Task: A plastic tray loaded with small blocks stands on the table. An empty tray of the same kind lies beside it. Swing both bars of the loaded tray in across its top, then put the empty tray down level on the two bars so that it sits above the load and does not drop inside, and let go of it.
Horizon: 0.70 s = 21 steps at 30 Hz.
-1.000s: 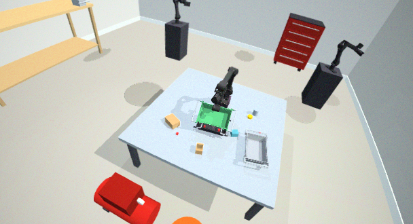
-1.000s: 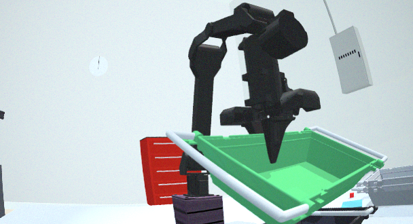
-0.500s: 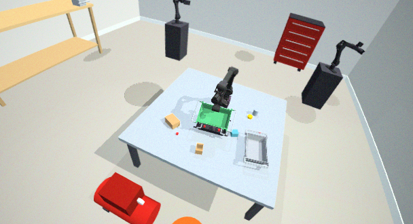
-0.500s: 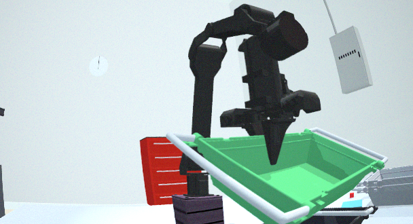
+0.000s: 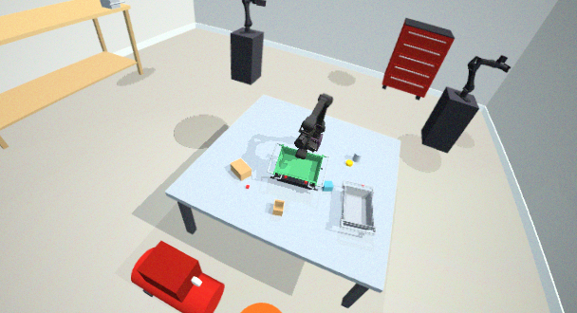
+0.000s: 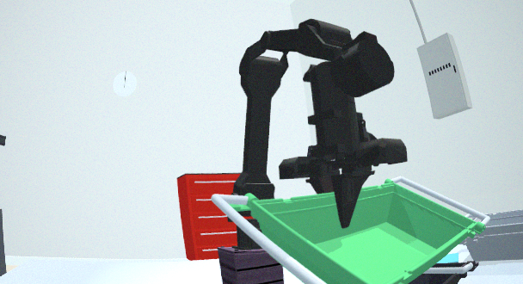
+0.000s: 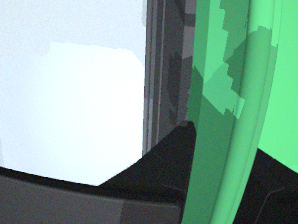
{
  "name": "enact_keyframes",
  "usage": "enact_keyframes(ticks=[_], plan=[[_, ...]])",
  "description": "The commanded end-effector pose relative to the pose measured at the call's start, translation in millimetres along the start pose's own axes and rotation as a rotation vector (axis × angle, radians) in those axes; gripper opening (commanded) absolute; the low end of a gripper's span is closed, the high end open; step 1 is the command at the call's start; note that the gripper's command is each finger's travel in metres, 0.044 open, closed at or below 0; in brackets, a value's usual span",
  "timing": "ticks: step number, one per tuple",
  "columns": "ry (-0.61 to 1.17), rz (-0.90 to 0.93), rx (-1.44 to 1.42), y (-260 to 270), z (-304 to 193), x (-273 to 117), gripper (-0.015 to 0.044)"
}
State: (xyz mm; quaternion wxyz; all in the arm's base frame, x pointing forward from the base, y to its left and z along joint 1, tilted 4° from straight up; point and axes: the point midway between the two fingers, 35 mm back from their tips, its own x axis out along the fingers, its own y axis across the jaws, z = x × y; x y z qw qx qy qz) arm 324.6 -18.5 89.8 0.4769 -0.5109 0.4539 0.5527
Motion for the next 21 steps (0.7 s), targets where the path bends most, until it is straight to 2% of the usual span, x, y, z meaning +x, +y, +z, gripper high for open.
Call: enact_keyframes(ticks=[1, 21], plan=[[0.002, -0.03, 0.001, -4, 0, -1, 0.0], [0.002, -0.029, 0.002, 6, 0, 17, 0.0]])
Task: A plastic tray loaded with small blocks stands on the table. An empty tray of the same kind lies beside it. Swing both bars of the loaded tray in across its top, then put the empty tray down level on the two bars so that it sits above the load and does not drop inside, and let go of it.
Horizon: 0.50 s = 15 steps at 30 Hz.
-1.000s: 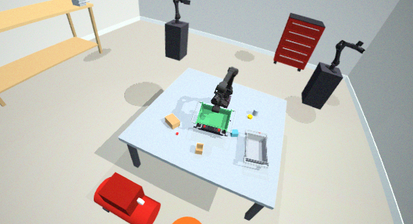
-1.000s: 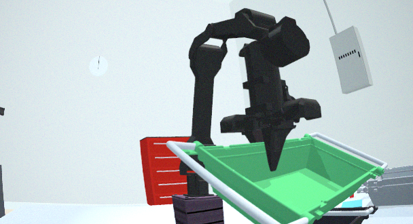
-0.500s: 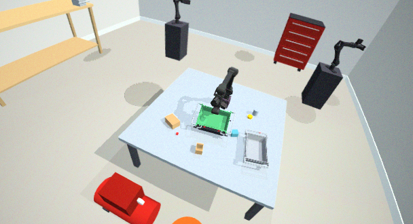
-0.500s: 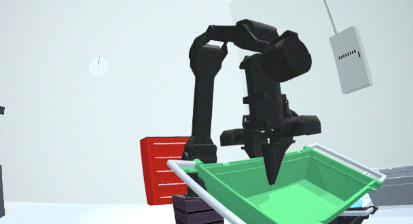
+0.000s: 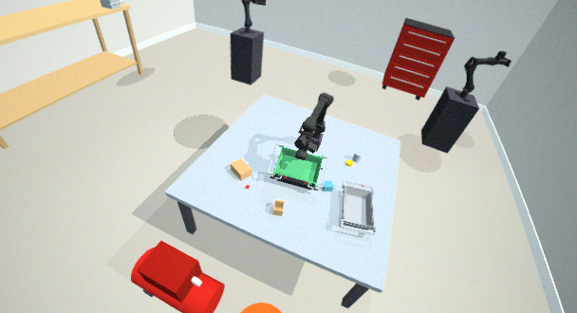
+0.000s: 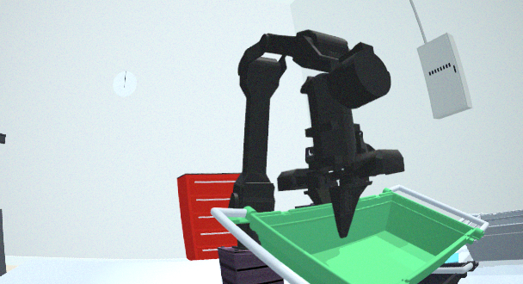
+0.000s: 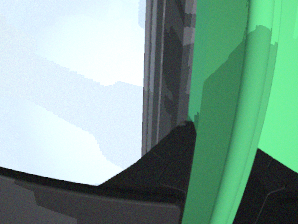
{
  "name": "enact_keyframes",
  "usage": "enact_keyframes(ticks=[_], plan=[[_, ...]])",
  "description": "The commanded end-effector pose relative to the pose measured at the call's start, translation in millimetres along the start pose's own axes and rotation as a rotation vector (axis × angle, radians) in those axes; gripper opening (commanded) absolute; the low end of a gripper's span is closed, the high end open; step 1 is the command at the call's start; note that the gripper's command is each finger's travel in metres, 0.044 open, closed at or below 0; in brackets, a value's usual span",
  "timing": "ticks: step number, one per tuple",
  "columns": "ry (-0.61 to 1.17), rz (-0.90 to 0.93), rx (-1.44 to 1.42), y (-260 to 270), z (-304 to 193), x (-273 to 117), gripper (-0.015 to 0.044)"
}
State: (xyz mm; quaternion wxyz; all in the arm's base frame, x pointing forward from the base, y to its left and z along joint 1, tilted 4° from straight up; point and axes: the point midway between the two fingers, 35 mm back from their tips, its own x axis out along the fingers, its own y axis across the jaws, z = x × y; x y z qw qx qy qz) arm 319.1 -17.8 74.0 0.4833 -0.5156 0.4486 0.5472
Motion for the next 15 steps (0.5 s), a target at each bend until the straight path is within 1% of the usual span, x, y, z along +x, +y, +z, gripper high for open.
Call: enact_keyframes(ticks=[1, 15], plan=[[0.002, -0.007, 0.0, 1, 0, 2, 0.0], [0.002, -0.006, 0.0, 11, 0, 16, 0.0]])
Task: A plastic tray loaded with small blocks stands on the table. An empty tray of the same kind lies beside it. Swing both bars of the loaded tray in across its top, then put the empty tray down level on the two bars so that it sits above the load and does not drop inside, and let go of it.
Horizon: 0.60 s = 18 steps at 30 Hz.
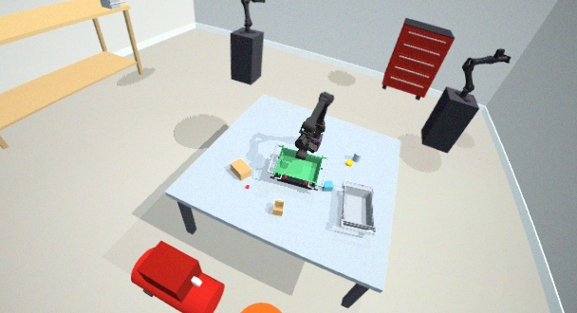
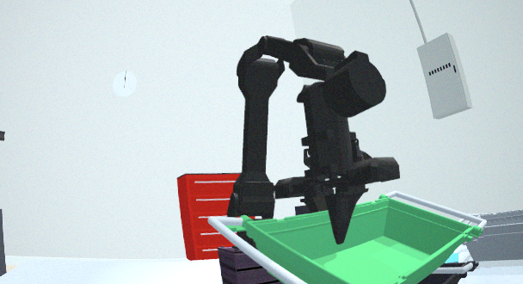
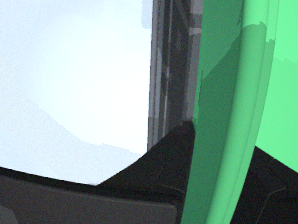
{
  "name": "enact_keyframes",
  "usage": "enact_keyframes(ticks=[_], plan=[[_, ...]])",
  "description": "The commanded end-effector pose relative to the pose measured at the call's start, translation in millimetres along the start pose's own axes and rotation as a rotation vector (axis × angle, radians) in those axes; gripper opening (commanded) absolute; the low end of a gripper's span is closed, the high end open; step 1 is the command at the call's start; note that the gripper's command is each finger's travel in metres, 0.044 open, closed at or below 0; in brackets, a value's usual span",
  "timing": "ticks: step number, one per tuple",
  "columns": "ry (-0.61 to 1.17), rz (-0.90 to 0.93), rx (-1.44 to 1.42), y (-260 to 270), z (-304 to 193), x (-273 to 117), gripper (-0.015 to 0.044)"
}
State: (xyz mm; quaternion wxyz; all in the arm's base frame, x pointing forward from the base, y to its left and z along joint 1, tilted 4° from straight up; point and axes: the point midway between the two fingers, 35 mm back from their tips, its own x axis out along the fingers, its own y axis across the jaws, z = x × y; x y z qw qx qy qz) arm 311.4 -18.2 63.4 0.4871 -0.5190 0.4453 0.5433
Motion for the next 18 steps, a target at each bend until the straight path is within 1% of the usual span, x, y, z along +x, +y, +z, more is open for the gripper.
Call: enact_keyframes(ticks=[1, 18], plan=[[0.001, 0.008, 0.0, 4, 0, 6, 0.0], [0.001, 0.008, 0.0, 9, 0, 18, 0.0]])
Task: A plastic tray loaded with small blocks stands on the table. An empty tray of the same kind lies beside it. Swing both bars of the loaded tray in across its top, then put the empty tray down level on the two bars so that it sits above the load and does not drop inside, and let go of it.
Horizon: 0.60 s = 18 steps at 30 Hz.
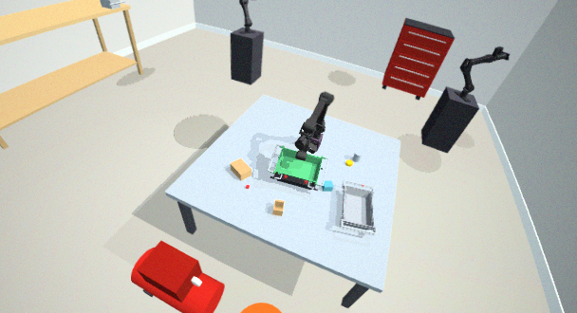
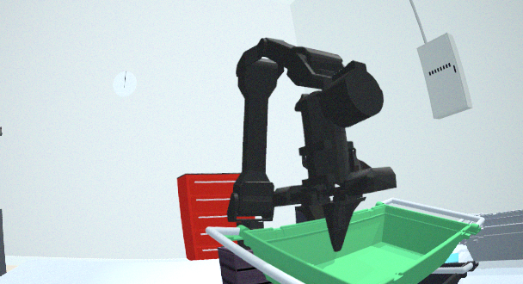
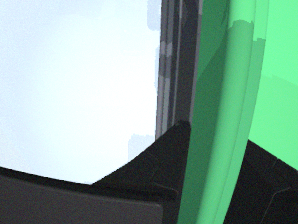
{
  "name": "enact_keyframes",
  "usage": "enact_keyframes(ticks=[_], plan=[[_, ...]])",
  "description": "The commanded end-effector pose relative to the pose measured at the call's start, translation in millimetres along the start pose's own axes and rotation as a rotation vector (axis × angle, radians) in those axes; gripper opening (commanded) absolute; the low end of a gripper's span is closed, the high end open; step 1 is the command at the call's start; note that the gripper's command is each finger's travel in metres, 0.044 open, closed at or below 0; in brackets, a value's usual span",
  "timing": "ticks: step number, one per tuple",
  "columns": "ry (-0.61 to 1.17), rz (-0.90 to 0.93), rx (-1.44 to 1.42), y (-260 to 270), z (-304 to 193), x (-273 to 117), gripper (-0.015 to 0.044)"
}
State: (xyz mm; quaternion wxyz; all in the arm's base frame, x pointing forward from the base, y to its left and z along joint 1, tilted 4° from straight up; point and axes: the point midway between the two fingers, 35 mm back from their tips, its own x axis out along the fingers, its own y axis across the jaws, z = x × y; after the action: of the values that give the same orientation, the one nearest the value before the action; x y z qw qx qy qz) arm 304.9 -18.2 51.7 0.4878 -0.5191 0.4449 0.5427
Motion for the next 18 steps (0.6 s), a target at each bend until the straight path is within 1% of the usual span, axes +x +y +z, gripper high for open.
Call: enact_keyframes(ticks=[1, 18], plan=[[0.001, 0.01, -0.001, 2, 0, 8, 0.0], [0.001, 0.011, -0.001, 7, -1, 20, 0.0]])
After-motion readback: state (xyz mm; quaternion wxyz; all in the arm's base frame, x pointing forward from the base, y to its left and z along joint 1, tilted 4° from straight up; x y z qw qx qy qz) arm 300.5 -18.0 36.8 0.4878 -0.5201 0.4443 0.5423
